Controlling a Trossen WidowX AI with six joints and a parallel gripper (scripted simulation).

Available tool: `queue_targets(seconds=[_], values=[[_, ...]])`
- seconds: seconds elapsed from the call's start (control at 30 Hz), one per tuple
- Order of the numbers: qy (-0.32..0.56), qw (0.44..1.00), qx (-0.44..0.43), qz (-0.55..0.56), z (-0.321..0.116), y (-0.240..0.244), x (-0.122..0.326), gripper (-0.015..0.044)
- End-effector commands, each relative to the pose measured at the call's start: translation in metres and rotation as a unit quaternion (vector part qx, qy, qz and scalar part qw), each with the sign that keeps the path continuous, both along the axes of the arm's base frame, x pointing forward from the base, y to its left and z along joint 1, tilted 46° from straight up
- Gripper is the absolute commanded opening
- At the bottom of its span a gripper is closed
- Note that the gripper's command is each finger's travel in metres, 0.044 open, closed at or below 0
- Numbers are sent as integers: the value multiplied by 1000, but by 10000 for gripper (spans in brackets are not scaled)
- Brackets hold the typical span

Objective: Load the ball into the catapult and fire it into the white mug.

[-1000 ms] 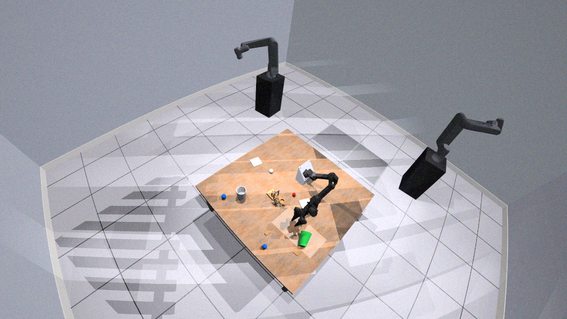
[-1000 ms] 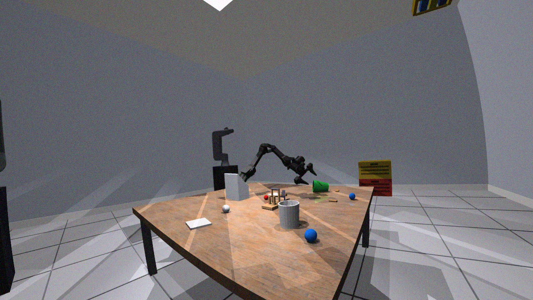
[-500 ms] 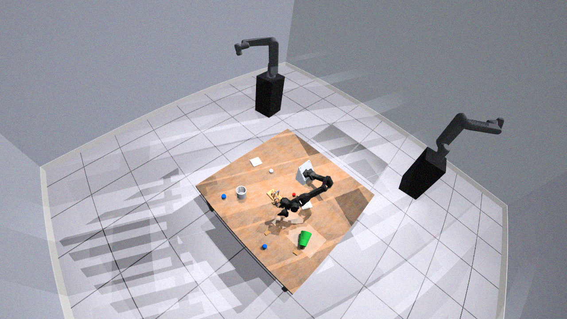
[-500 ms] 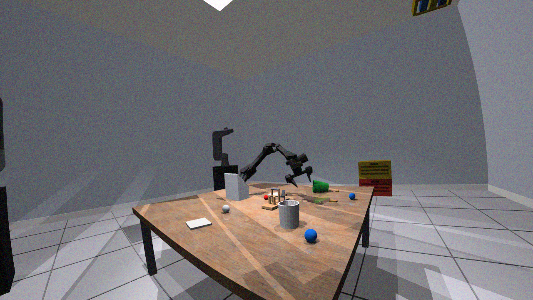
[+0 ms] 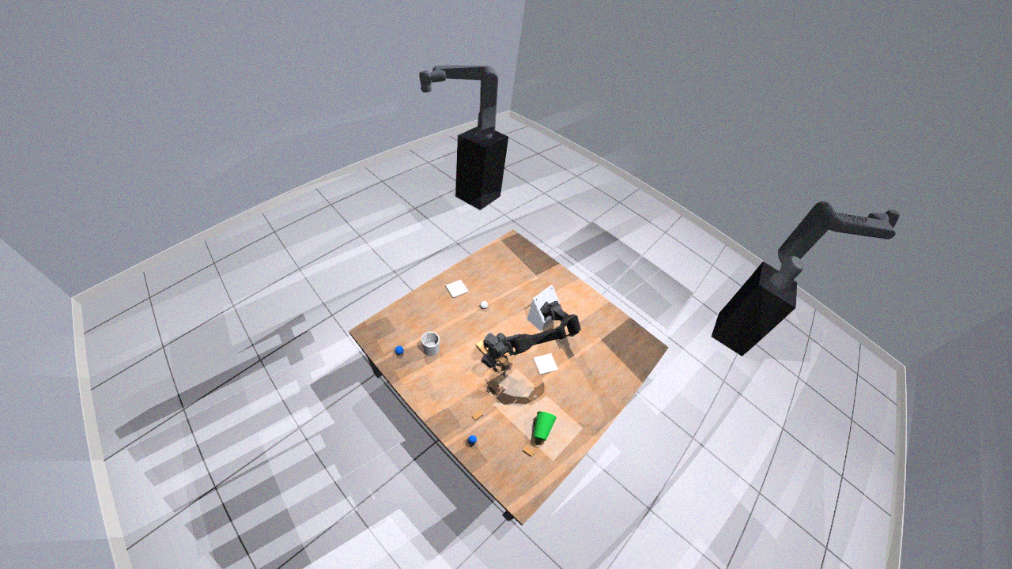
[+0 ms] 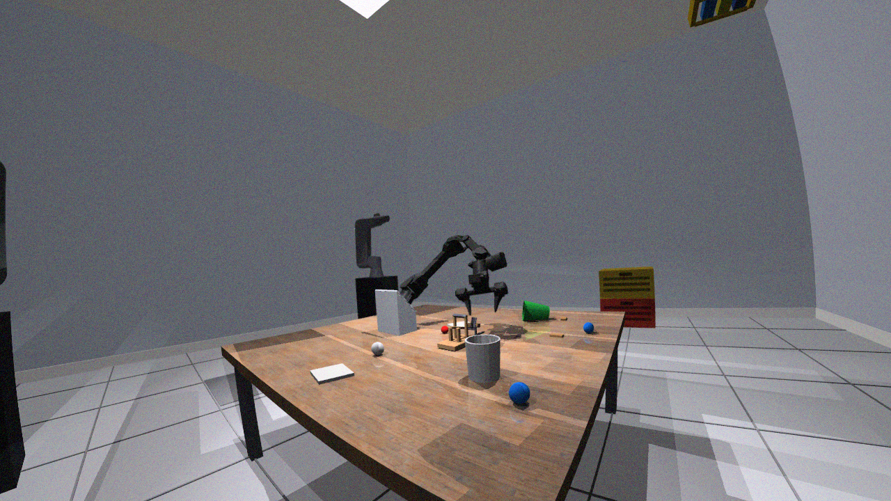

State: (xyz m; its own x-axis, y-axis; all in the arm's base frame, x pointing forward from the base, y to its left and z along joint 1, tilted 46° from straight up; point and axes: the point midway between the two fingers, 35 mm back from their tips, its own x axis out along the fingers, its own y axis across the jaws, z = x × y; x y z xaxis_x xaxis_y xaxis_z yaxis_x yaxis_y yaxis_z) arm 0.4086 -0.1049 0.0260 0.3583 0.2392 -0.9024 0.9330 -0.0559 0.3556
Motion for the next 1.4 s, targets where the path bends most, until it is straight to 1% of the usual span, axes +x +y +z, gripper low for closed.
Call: queue_targets(seconds=[0.0, 0.1, 0.37, 0.67, 0.8, 0.93, 1.37], values=[[19, 1000, 20, 0, -8, -12, -9, 440], [40, 998, 44, -2, -17, -20, -19, 440], [100, 983, 151, -17, -38, -42, -54, 440], [130, 952, 274, -49, -49, -61, -87, 440], [130, 951, 276, -50, -51, -60, -87, 440], [130, 950, 278, -51, -81, -32, -81, 440], [130, 950, 278, -52, -93, -21, -77, 440]])
